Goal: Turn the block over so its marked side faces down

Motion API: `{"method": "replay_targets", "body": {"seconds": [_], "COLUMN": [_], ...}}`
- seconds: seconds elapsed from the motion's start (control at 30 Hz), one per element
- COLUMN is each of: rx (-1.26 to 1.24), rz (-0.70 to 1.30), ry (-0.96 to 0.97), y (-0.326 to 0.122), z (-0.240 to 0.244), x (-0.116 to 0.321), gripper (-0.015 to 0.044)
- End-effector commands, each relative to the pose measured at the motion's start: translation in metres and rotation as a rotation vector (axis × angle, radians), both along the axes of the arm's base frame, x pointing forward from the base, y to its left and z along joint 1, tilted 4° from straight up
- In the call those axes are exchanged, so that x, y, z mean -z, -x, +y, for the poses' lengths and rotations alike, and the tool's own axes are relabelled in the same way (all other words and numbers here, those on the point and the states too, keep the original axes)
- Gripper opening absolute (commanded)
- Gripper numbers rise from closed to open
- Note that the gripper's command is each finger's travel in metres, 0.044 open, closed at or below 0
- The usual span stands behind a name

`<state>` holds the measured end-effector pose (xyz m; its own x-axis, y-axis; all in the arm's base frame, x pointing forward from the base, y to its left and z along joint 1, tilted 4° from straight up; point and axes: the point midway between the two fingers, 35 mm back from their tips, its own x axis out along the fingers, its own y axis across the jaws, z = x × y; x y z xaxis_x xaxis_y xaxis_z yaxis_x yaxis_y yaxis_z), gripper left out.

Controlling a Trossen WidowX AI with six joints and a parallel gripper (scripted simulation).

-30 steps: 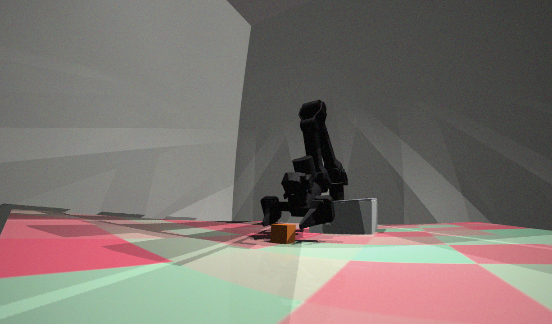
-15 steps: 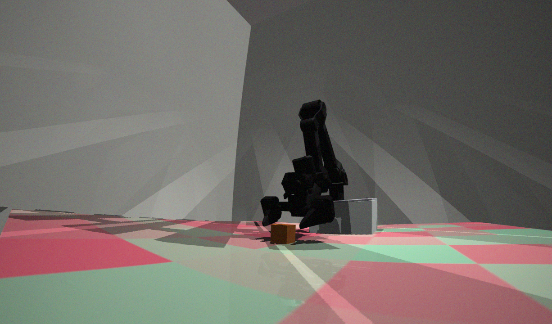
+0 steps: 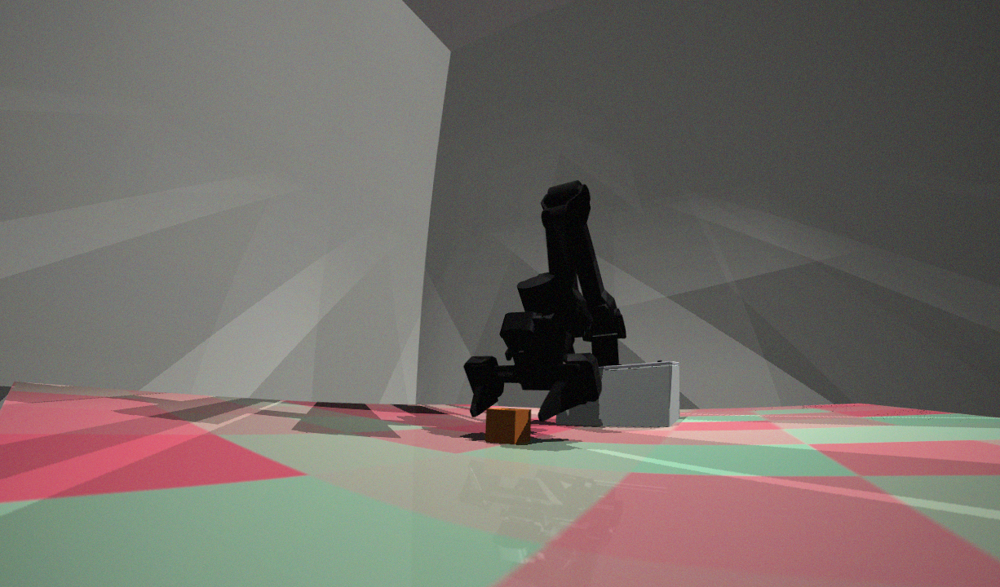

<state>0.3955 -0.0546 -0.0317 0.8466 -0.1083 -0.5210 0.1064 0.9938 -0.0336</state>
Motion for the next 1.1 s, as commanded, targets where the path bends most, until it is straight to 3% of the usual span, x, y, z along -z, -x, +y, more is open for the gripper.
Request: {"method": "replay_targets", "body": {"seconds": [0.0, 0.2, 0.83, 1.07], "rx": [0.01, 0.017, 0.018, 0.025], "rz": [0.164, 0.327, 0.398, 0.595], "ry": [-0.016, -0.03, -0.038, -0.062], "y": [-0.003, 0.016, 0.027, 0.005], "z": [0.0, 0.003, 0.005, 0.002], "x": [-0.026, -0.067, -0.069, -0.074], "gripper": [0.044, 0.044, 0.044, 0.044]}}
